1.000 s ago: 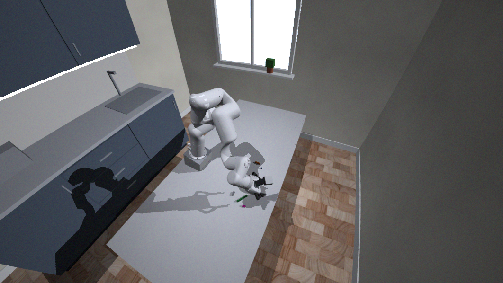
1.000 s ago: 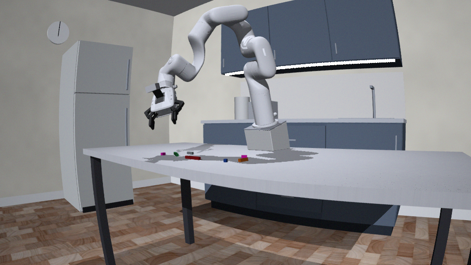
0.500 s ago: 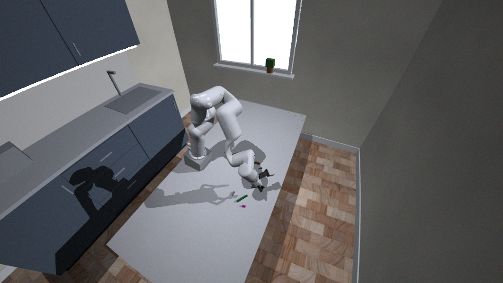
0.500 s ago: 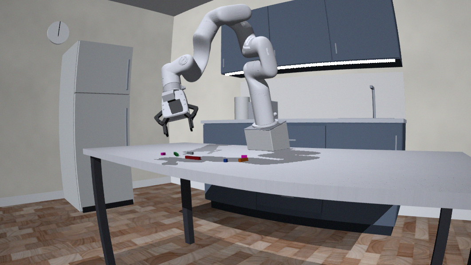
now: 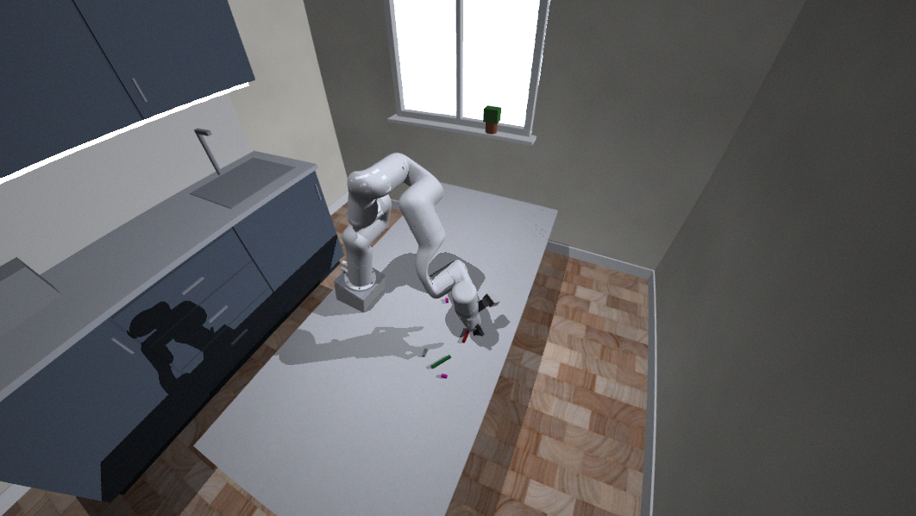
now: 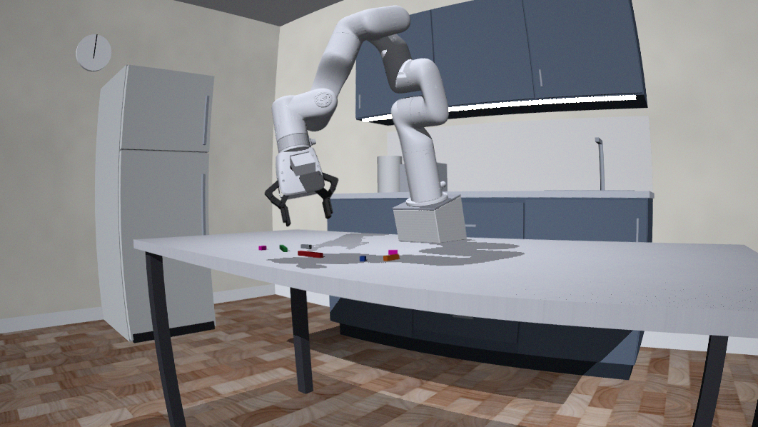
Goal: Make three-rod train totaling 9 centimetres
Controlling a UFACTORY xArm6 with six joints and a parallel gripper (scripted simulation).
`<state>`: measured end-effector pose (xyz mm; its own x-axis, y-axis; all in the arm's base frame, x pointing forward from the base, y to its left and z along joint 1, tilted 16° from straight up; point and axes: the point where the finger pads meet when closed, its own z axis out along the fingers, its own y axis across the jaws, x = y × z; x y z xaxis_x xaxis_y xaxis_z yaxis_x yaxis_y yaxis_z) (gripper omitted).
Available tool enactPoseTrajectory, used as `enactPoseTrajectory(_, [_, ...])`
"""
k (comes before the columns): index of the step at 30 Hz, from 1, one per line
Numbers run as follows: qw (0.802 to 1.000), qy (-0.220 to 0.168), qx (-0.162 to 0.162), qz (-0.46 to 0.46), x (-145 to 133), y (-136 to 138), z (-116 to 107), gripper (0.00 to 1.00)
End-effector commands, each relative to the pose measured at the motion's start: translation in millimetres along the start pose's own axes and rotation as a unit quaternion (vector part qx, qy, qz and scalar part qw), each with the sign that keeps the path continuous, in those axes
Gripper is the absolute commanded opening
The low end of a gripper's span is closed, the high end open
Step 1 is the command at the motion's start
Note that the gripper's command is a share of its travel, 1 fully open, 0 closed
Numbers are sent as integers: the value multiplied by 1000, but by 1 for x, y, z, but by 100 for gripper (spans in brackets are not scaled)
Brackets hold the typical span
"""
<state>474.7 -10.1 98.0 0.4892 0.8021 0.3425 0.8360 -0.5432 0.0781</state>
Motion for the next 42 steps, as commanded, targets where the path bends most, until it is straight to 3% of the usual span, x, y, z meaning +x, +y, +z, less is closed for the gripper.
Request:
enactPoseTrajectory(1, [998,-41,-2,-41,8,-10,6,100])
enactPoseTrajectory(5, [993,-69,-8,-90,18,-21,13,100])
enactPoseTrajectory(9, [993,-69,-8,-90,18,-21,13,100])
enactPoseTrajectory(11, [987,-90,-16,-135,29,-31,18,100])
enactPoseTrajectory(20, [971,-115,-32,-207,48,-49,26,100])
enactPoseTrajectory(32, [953,-128,-47,-272,67,-68,34,100])
enactPoseTrajectory(42, [952,-128,-48,-275,68,-69,34,100])
